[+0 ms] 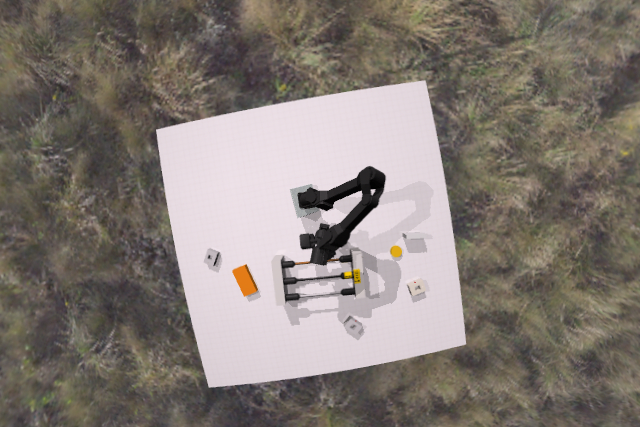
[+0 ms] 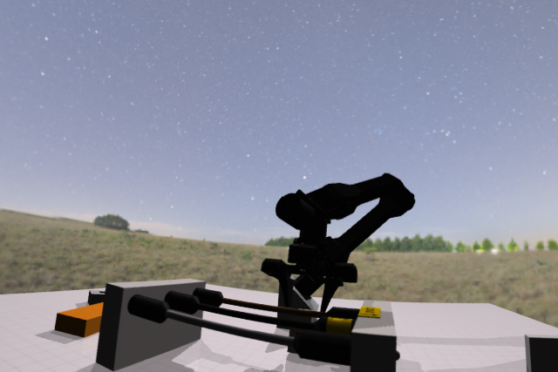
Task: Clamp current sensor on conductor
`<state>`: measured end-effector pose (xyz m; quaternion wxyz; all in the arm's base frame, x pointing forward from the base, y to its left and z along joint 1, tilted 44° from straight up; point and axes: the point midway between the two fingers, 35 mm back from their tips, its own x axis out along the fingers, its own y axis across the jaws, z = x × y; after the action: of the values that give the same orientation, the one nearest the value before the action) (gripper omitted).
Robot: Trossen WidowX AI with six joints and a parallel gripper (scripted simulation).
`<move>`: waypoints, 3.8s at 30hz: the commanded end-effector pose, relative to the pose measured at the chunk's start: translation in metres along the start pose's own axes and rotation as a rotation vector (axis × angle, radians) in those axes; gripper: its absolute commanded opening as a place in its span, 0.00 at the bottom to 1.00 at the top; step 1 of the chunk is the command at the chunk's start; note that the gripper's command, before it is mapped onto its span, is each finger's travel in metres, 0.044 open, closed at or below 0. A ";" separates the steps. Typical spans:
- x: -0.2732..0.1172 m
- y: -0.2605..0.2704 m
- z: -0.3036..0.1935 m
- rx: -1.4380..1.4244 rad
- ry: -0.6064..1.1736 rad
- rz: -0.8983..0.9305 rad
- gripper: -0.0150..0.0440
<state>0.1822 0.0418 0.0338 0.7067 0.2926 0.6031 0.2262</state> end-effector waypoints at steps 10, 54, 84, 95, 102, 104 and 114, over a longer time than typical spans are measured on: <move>-0.057 -0.001 -0.002 0.006 0.005 -0.004 0.80; -0.020 -0.001 0.016 1.565 0.202 -0.211 0.80; 0.002 0.000 0.010 1.555 0.199 -0.210 0.66; -0.008 -0.001 0.015 1.557 0.196 -0.212 0.37; -0.040 -0.002 0.027 1.561 0.193 -0.215 0.25; -0.049 -0.002 0.030 1.561 0.194 -0.216 0.25; -0.092 0.000 0.040 1.565 0.203 -0.213 0.25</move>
<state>0.2045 -0.0176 0.0955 0.2510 0.6235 0.6736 -0.3074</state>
